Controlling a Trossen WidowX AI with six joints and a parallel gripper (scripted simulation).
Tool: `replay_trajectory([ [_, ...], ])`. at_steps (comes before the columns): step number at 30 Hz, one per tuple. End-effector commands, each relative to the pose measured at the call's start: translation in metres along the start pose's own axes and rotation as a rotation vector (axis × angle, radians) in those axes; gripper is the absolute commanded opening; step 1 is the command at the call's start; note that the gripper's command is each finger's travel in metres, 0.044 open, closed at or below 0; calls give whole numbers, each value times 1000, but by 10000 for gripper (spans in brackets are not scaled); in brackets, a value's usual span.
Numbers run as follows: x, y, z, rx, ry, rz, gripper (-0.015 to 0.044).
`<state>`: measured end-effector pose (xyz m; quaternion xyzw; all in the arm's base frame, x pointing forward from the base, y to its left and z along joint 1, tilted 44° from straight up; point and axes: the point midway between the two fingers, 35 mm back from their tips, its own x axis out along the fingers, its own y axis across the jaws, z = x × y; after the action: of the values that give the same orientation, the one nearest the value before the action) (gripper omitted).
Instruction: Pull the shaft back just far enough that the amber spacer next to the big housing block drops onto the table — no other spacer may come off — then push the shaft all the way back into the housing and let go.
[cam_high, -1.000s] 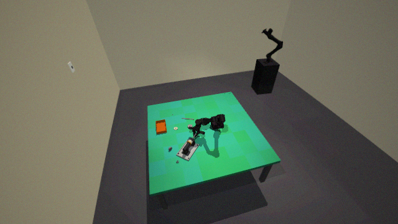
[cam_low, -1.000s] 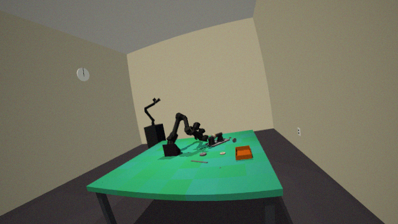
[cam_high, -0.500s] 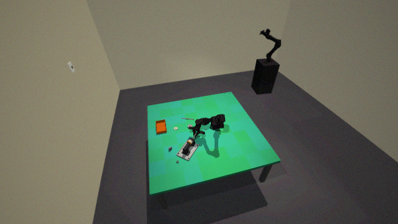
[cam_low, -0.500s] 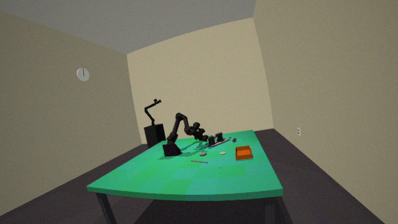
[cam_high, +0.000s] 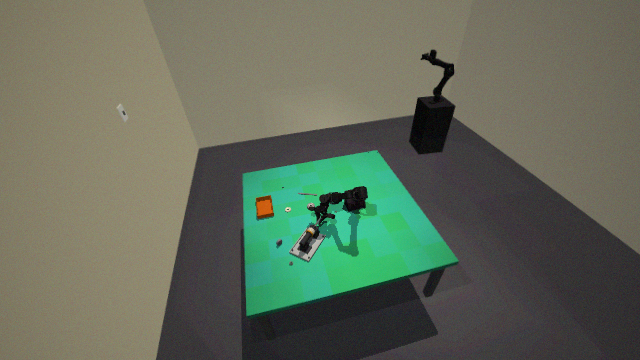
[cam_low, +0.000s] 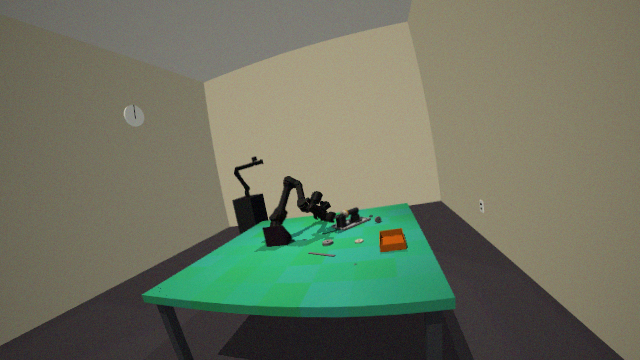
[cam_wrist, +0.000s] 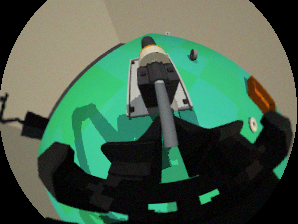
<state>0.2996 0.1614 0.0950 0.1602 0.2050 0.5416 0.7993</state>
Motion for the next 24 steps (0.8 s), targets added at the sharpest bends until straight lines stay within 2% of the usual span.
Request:
replay_trajectory([
  [1,-1,1,-2,-2,1,2,0],
  [24,-3,0,-4,-2,1,2,0],
])
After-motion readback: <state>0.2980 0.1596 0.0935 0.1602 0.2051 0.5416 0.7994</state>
